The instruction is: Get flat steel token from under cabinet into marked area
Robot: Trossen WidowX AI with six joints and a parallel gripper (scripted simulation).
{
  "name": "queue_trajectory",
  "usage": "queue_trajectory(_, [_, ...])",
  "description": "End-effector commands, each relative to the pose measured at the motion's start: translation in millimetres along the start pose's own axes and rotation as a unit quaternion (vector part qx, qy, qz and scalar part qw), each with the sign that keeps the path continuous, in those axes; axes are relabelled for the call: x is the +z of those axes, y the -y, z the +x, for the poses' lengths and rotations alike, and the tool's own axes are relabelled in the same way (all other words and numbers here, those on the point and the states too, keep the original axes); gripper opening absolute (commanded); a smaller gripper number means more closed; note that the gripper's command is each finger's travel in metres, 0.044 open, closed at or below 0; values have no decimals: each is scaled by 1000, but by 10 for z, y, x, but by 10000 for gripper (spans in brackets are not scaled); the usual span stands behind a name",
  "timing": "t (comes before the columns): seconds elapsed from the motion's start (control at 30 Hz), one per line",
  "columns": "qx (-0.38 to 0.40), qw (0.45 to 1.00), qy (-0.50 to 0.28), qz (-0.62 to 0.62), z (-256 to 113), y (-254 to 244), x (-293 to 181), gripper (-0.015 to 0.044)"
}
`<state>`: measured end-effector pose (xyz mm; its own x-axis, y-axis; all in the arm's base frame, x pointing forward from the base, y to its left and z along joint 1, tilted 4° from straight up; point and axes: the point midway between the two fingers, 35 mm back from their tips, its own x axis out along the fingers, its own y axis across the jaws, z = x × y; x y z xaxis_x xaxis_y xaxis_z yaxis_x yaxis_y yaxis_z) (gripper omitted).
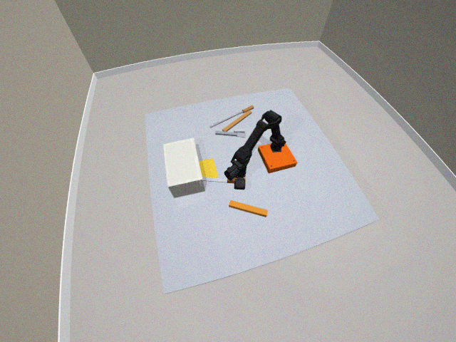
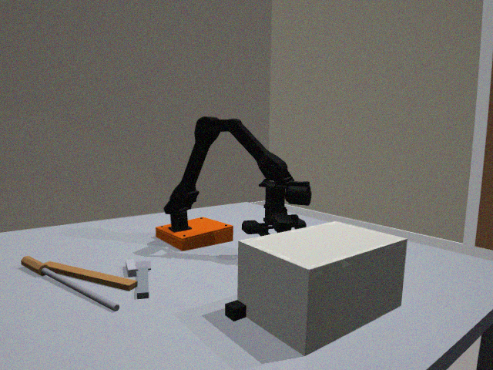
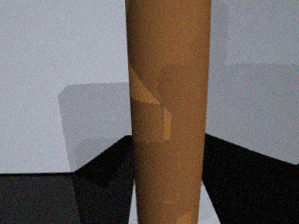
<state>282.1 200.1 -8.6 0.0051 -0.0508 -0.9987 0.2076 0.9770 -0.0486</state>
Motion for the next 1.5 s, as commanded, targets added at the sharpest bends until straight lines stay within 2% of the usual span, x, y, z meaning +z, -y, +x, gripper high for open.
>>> queue_trajectory(0.0, [2, 1000, 0, 1, -3, -8, 87, 0])
queue_trajectory(1.47, [2, 1000, 2, 1, -13, -18, 640, 0])
